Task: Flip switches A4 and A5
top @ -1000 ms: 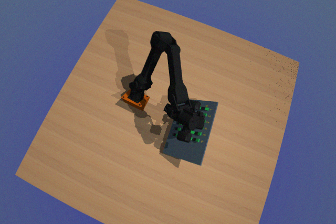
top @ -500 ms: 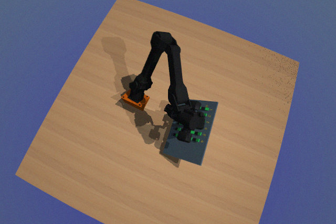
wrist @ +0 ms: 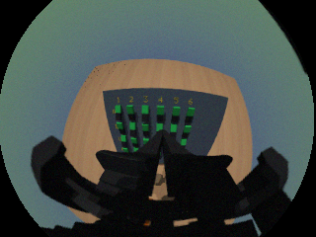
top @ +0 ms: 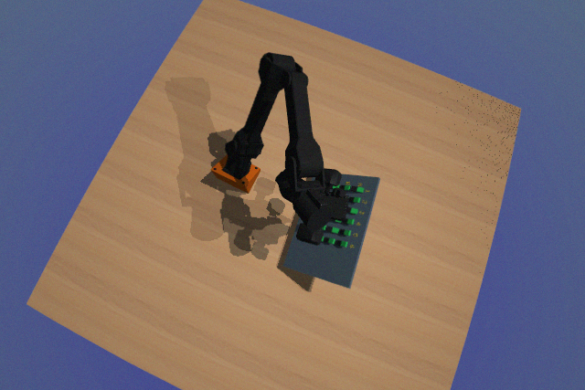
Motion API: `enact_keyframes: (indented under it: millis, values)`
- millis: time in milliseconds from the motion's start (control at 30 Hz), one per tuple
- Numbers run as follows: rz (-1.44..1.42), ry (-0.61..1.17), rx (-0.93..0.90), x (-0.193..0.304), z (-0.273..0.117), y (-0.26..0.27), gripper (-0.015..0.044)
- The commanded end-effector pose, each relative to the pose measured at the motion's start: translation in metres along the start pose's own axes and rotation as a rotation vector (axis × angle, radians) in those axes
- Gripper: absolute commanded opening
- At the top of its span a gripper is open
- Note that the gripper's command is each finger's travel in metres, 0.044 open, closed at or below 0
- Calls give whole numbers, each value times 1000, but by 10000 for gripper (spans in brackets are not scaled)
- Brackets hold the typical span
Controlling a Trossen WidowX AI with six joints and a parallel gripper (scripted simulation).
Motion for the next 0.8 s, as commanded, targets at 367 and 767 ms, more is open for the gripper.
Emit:
enact_keyframes:
  millis: [367,767]
  values:
    - [-9,9,-6,-20,-1,-29,0]
    - [-10,24,-8,-23,32,-28,0]
Point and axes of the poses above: the point midway between the two fingers, 35 mm back from their tips, its own z axis out along the fingers, its own y axis across the jaws, x = y × z, the point moved 9 cm from there along -z, back along the fingers, and after that the axes turned 1 degree about -z, right-handed, at the moved point
